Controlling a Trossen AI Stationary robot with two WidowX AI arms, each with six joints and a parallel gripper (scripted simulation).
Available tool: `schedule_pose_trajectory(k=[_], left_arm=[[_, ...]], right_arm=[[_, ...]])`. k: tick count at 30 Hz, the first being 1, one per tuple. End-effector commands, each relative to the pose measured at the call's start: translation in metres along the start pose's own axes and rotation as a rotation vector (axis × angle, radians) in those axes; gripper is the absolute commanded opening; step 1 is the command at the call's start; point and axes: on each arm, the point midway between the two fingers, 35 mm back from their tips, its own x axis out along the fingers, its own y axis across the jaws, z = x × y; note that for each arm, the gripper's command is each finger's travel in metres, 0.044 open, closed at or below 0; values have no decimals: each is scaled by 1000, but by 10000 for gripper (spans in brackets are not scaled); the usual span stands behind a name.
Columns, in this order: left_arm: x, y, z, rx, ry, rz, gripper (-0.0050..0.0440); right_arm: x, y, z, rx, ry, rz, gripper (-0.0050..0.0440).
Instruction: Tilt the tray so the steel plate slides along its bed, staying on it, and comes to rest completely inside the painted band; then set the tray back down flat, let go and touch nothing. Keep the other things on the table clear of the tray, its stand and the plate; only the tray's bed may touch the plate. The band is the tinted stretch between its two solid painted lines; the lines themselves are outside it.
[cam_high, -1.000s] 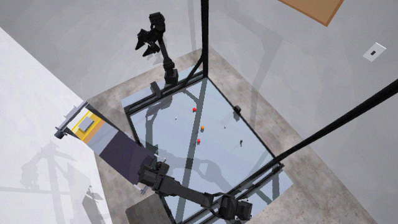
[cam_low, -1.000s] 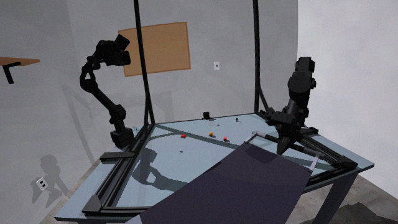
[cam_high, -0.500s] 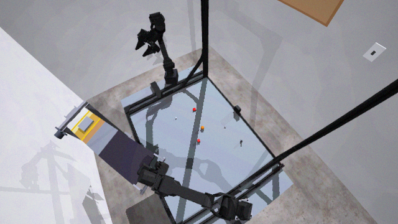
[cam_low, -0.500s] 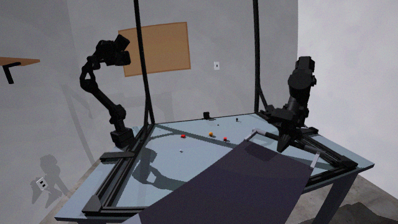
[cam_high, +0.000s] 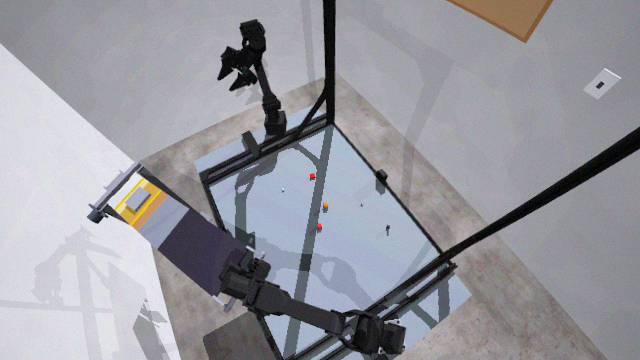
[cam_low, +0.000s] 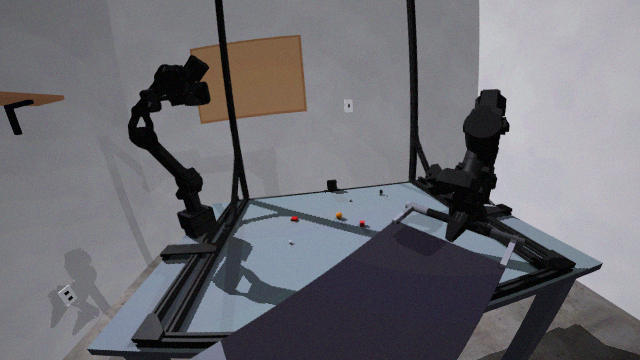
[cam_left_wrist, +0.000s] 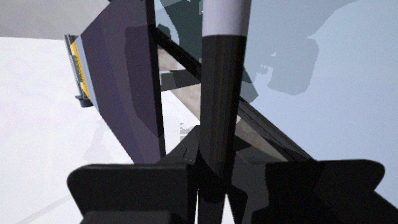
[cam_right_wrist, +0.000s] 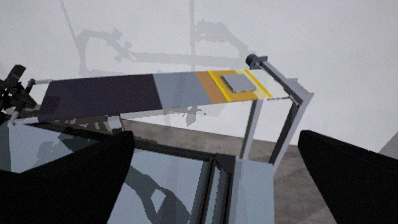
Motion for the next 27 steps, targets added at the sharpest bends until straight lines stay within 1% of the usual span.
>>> schedule_pose_trajectory(k=[1, 27], left_arm=[[-17, 16, 0, 0, 4, 45, 0], [-29, 30, 0, 0, 4, 72, 0]], right_arm=[[0, 0, 0, 1, -1, -2, 440], [0, 0, 0, 1, -1, -2, 440]])
